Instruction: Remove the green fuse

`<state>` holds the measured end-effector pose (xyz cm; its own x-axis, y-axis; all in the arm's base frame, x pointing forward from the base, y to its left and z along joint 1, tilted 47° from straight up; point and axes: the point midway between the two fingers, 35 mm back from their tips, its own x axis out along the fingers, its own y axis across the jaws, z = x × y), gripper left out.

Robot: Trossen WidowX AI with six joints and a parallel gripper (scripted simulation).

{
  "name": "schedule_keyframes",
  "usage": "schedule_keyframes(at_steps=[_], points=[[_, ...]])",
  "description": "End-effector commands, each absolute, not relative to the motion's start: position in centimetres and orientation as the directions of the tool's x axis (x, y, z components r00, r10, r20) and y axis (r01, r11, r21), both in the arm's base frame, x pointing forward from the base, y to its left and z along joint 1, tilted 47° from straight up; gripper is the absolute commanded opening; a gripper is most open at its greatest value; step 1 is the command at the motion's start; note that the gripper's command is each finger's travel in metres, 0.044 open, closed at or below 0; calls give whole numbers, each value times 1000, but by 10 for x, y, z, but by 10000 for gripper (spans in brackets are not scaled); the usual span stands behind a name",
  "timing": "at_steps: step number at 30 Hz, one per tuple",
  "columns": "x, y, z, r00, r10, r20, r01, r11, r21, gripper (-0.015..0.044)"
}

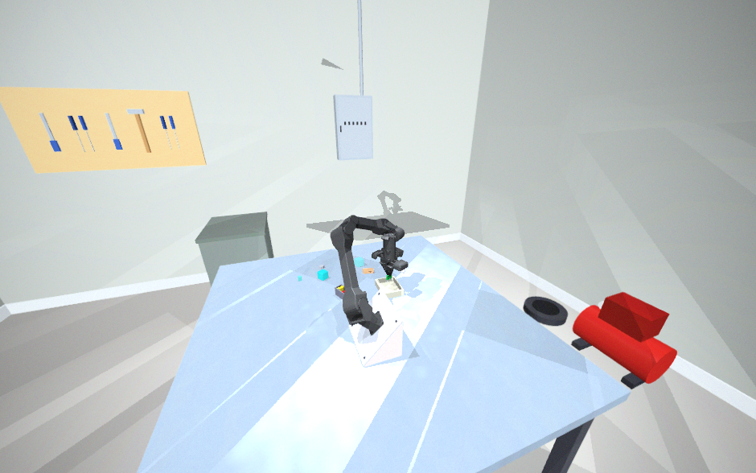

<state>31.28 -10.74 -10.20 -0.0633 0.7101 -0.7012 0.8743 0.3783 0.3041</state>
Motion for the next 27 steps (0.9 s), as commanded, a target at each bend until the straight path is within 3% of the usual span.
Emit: schedule_keyframes(at_steps=[1, 13, 25, 27], points=[[312, -101, -108, -61, 714, -697, 878, 371, 303, 0], [310, -90, -118, -61, 715, -697, 878, 371, 303, 0], [311, -93, -116, -65, 711, -700, 874, 379, 304, 315], [312, -101, -108, -64, 712, -699, 875, 376, 303, 330]])
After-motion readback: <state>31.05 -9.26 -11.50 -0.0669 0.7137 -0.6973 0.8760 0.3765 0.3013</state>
